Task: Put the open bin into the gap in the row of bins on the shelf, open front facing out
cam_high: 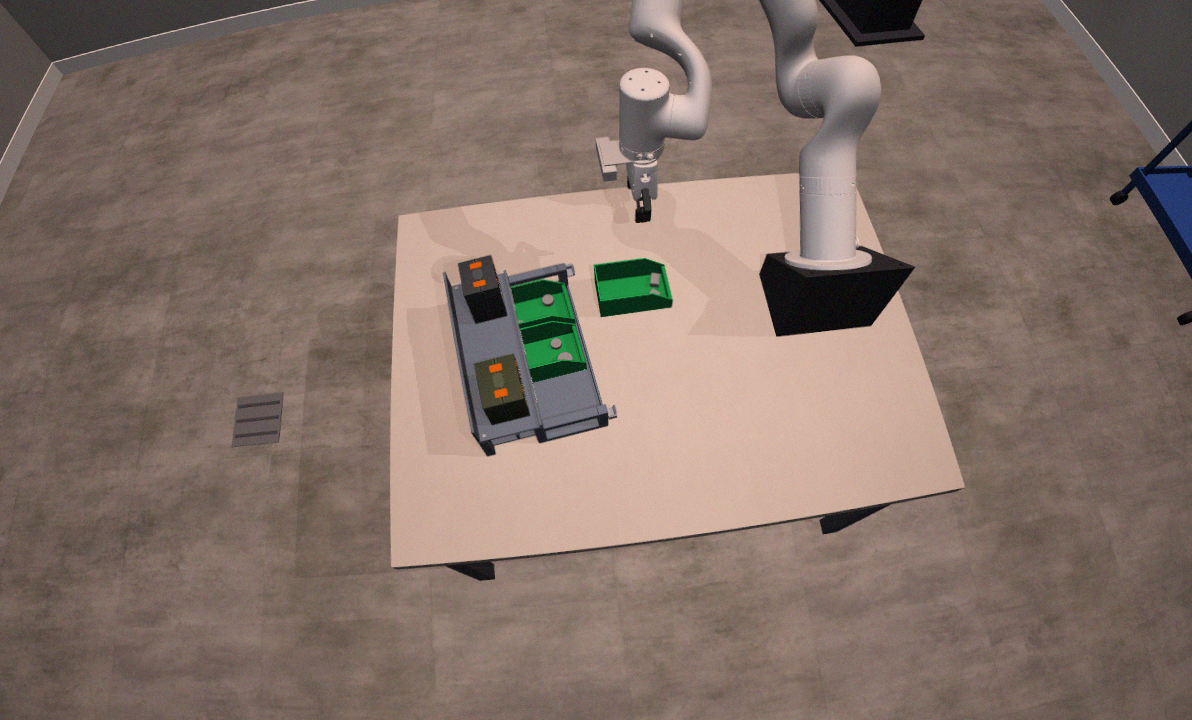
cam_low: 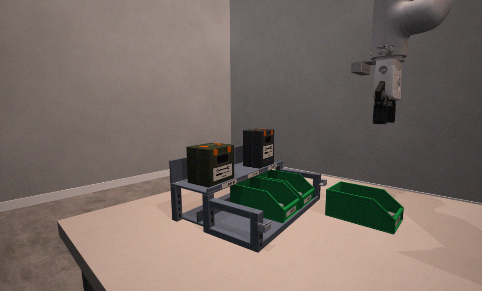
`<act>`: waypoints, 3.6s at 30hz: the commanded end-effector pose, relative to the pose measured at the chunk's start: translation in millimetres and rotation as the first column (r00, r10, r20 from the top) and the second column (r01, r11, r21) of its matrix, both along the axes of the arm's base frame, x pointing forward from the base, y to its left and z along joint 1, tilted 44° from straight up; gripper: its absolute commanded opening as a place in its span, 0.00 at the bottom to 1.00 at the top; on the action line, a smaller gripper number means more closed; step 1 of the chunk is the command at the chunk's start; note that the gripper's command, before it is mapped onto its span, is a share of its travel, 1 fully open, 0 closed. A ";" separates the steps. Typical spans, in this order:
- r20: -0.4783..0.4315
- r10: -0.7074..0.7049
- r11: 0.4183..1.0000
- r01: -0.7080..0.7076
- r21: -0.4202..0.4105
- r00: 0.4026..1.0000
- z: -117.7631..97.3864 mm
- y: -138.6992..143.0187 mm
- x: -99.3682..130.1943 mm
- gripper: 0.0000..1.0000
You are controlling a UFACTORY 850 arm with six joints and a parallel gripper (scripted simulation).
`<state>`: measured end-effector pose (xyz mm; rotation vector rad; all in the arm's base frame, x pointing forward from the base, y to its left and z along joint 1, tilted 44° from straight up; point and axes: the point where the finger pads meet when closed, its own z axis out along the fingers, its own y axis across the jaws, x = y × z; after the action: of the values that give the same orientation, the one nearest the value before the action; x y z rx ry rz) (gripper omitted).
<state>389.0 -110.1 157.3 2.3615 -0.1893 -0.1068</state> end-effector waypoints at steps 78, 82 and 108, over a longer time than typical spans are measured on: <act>0.001 0.001 1.000 -0.001 0.000 1.000 -19.2 9.4 -2.4 1.00; 0.001 0.001 1.000 -0.001 0.000 1.000 -20.9 8.3 -2.7 1.00; 0.001 0.001 1.000 -0.001 0.000 1.000 -19.5 9.2 -2.5 1.00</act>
<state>385.8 -101.2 137.5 2.3615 -0.1890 -0.1071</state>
